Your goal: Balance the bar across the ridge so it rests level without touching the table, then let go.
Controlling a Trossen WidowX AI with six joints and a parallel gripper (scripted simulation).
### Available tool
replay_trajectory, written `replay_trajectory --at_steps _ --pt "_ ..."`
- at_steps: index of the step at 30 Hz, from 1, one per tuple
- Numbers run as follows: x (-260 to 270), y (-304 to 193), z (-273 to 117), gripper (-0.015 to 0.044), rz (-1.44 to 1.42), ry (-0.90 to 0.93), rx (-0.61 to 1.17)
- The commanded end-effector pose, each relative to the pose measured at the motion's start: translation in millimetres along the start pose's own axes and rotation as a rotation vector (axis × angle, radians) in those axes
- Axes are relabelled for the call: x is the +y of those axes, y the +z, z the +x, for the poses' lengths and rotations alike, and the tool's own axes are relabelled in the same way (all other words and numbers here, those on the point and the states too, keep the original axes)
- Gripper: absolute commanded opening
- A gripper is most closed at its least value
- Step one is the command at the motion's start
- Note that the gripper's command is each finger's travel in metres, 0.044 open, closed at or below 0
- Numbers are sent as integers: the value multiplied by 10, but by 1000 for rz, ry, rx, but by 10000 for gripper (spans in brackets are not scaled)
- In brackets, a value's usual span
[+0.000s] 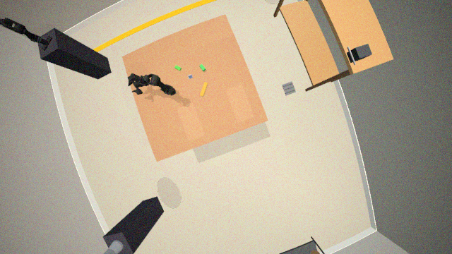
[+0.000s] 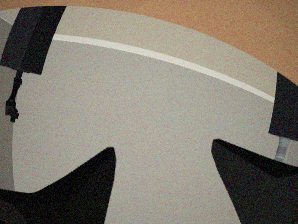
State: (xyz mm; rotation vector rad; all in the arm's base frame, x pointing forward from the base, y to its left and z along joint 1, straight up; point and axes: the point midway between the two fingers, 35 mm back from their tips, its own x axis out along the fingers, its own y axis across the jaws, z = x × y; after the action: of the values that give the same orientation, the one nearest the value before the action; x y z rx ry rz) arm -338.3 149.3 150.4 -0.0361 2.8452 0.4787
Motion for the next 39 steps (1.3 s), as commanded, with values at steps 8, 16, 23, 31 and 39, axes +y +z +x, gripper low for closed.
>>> replay_trajectory --at_steps 8,16,23,31,39 --pt "557 286 -204 315 -128 136 -123" --pt "932 529 -441 315 -211 219 -234" --pt "1231 736 -703 315 -270 283 -338" --pt "1525 956 -1056 315 -301 353 -454" --pt "1701 1146 -1407 315 -261 413 -543"
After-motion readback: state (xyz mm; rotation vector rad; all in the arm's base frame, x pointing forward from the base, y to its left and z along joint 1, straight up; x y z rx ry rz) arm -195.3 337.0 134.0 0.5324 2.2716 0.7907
